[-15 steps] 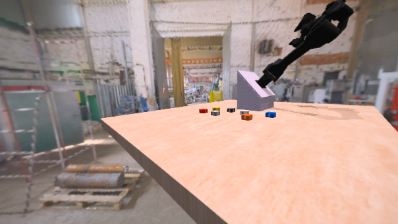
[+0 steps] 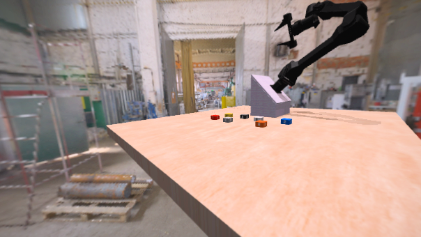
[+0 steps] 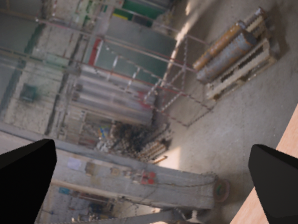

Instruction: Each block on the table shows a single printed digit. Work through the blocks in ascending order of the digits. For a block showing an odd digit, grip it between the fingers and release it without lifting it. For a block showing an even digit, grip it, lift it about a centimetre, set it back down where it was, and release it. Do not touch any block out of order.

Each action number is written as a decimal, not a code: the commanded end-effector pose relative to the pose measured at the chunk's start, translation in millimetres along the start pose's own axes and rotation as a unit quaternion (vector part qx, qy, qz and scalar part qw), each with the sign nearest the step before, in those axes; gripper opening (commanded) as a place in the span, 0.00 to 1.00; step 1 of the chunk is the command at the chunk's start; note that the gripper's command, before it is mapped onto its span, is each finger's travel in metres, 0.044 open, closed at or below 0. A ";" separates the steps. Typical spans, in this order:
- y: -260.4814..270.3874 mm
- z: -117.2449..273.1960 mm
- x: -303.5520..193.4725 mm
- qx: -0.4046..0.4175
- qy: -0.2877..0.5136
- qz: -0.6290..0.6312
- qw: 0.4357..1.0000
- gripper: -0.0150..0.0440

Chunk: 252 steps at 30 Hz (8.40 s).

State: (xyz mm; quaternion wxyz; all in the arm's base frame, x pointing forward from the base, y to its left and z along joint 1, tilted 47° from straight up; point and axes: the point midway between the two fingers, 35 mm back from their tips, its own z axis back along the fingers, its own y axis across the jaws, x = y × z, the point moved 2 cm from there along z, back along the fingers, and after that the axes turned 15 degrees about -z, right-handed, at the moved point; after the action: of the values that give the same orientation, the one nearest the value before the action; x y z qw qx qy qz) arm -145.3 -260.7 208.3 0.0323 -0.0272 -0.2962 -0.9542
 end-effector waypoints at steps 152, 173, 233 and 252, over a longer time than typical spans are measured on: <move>-271.6 92.8 -496.4 -0.045 0.650 0.751 0.111 0.93; -270.9 87.4 -502.7 -0.044 0.650 0.750 0.110 0.93; -231.0 -150.3 -507.7 -0.042 0.645 0.755 0.111 0.93; -246.9 -57.6 -512.0 -0.043 0.648 0.753 0.110 0.93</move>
State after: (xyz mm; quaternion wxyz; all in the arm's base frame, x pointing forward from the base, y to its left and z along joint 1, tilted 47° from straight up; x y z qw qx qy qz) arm 346.6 -77.3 -22.9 0.9145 0.3878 0.0467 -0.1052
